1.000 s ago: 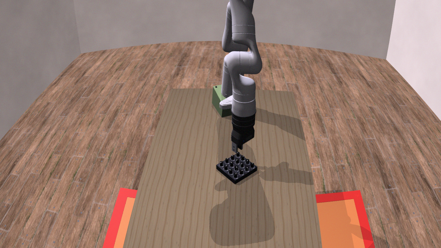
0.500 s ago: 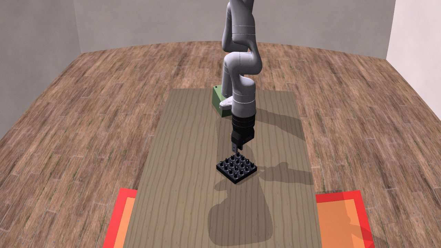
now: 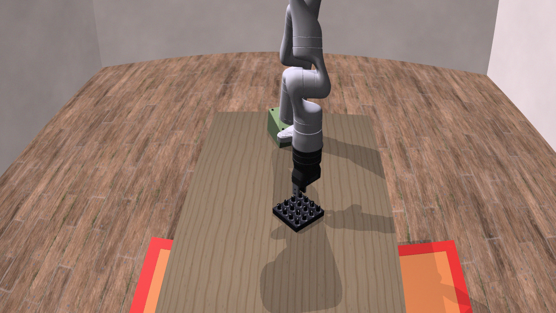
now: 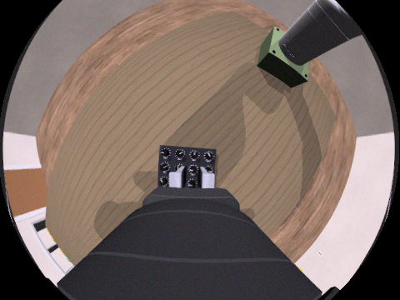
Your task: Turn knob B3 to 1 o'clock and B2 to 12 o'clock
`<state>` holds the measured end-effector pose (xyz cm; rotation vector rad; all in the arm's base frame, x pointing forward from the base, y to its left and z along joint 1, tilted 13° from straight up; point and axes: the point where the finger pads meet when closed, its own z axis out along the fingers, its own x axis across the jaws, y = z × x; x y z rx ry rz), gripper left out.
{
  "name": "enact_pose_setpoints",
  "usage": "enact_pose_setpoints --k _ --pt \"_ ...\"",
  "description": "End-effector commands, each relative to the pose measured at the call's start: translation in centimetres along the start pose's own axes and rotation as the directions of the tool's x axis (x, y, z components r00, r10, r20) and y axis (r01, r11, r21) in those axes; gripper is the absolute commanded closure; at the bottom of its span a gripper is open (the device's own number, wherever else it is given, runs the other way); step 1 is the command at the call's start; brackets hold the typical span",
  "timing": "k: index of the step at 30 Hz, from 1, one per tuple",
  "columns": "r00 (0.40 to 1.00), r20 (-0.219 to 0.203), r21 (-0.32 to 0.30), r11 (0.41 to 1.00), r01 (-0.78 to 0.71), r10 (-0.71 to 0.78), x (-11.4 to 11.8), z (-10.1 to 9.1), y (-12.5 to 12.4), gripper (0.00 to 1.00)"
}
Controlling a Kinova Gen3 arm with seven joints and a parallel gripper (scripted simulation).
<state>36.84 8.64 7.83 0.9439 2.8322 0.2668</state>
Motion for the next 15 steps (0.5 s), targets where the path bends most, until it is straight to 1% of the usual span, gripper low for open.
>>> enact_pose_setpoints --k 1,12,15 --pt "1.0 -0.003 0.003 1.0 0.0 0.0 0.1 0.4 -0.1 0.54" --pt "1.0 -0.003 0.003 1.0 0.0 0.0 0.1 1.8 0.0 0.54" --pt "1.0 -0.003 0.003 1.0 0.0 0.0 0.1 1.9 0.0 0.54"
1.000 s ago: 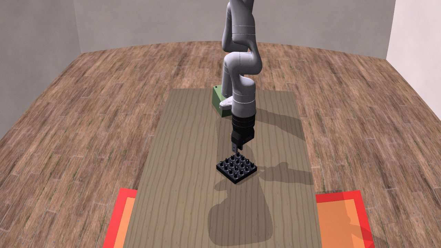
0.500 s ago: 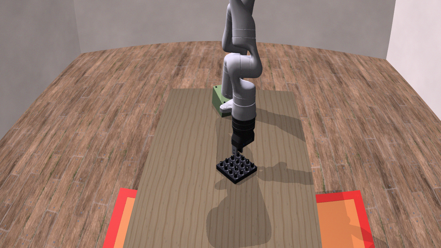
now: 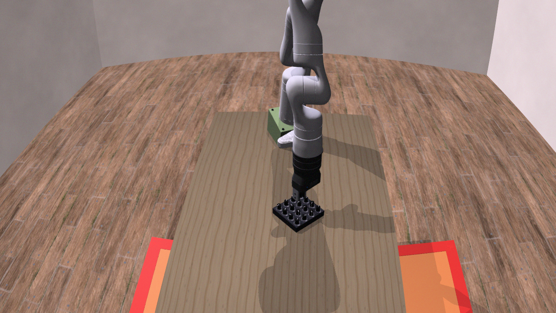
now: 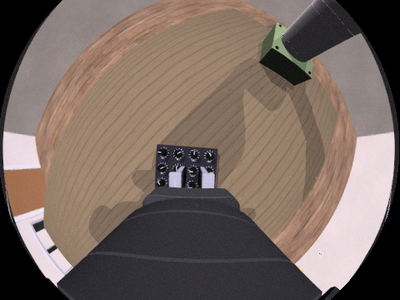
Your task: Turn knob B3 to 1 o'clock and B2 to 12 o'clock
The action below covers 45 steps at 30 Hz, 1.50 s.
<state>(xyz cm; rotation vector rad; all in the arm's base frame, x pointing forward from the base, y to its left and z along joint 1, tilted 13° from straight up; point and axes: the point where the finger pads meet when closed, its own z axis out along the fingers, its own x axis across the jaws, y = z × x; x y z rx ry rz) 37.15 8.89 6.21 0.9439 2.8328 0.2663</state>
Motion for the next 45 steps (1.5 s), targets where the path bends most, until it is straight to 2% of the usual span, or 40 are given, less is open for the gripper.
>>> enact_pose_setpoints --k 1,14,45 --pt "1.0 -0.002 0.003 1.0 0.0 0.0 0.07 0.3 -0.07 0.54" --pt "1.0 -0.002 0.003 1.0 0.0 0.0 0.08 1.09 -0.05 0.54" --pt "1.0 -0.002 0.003 1.0 0.0 0.0 0.08 1.14 -0.05 0.54"
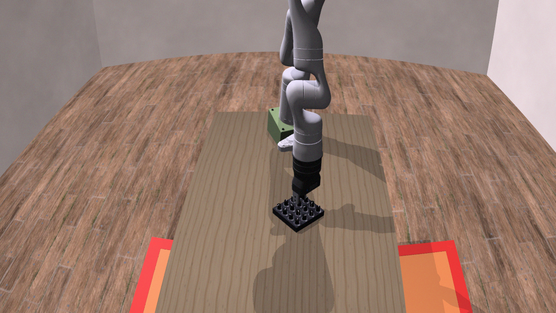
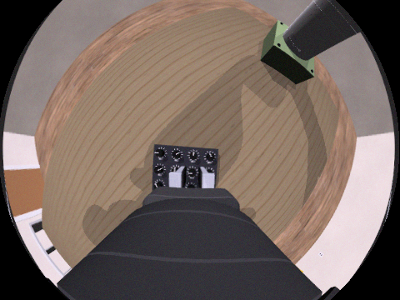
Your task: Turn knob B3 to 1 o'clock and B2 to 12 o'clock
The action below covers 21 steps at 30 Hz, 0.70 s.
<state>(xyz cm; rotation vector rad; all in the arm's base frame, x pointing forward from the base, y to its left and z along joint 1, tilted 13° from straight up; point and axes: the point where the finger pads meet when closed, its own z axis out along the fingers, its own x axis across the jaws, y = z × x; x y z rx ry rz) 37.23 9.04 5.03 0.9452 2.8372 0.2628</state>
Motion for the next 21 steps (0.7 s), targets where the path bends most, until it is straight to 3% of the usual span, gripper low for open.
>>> enact_pose_setpoints --k 1,21 --pt "1.0 0.001 -0.001 1.0 0.0 0.0 -0.03 -0.04 0.04 0.54" --pt "1.0 0.001 -0.001 1.0 0.0 0.0 -0.03 0.13 0.04 0.54"
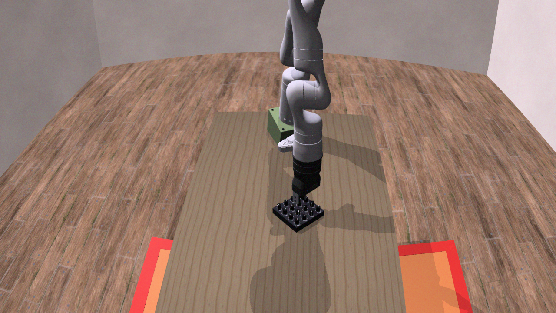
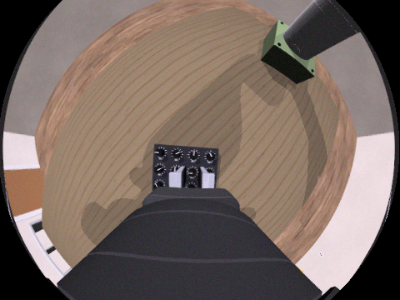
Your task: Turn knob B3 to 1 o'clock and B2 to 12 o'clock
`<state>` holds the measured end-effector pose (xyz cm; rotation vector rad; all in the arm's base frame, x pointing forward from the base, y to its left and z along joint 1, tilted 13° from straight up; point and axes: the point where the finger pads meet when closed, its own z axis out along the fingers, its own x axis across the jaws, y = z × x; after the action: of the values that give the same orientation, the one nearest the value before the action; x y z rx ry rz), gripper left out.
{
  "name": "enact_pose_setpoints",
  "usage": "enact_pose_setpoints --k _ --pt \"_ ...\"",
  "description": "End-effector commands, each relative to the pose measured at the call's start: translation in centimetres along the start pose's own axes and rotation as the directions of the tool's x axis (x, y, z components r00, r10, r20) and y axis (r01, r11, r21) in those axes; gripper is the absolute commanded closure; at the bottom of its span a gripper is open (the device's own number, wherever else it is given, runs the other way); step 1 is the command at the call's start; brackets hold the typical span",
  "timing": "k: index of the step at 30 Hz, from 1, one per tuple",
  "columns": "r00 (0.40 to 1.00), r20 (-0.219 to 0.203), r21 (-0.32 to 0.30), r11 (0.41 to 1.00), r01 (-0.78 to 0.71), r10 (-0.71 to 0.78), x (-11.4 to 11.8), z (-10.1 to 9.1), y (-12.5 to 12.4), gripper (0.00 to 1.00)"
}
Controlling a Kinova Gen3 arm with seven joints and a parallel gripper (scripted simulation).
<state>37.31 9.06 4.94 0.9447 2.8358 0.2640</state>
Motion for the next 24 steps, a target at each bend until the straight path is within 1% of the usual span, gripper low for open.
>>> enact_pose_setpoints --k 1,15,24 --pt "1.0 0.0 0.0 1.0 0.0 0.0 0.0 0.0 0.0 0.54" --pt "1.0 0.0 0.0 1.0 0.0 0.0 0.0 1.1 0.0 0.54" --pt "1.0 0.0 0.0 1.0 0.0 0.0 0.0 1.3 0.0 0.54"
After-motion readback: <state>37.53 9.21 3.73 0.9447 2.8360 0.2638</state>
